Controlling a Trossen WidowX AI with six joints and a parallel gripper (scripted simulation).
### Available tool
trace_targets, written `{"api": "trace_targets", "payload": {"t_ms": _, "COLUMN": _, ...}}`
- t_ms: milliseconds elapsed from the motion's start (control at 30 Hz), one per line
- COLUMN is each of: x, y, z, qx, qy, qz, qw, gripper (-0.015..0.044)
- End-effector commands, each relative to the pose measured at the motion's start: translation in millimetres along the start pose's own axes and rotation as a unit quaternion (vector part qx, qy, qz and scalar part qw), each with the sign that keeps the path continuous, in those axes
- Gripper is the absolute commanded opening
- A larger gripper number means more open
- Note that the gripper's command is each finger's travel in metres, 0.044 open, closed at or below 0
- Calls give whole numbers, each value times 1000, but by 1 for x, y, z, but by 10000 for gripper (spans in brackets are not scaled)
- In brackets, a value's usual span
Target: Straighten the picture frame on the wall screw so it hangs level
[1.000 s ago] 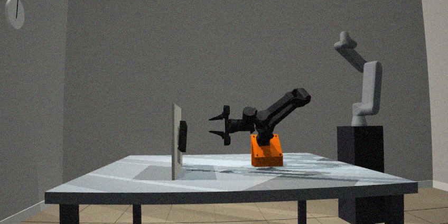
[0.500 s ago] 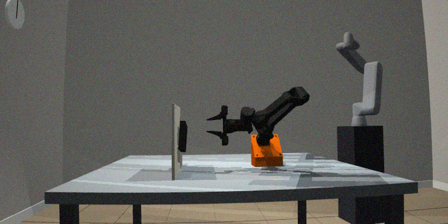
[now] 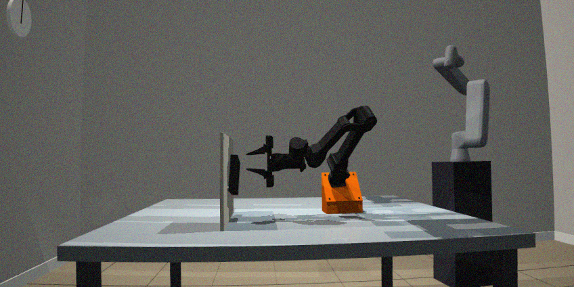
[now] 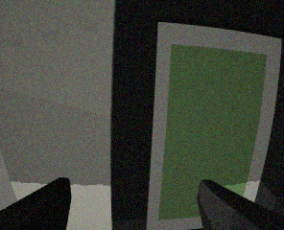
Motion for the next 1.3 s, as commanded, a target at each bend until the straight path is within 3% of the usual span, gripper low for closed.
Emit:
{"api": "trace_targets", "payload": {"t_ms": 0, "x": -1, "y": 3, "z": 1, "qx": 1, "qy": -1, "qz": 4, "qw": 1000, "gripper": 260}}
{"api": "trace_targets", "payload": {"t_ms": 1267, "x": -2, "y": 42, "z": 1, "qx": 2, "qy": -1, "qz": 5, "qw": 1000, "gripper": 260}}
Point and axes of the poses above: the point midway between the two fingers, 35 mm back from their tips, its own y axis out along the fingers, its own z axis across the jaws, x = y × z, the point moved 7 cm from there along -y, back along the fingers, and after that the axes turned 2 degrees about -y, right-handed, at the moved point
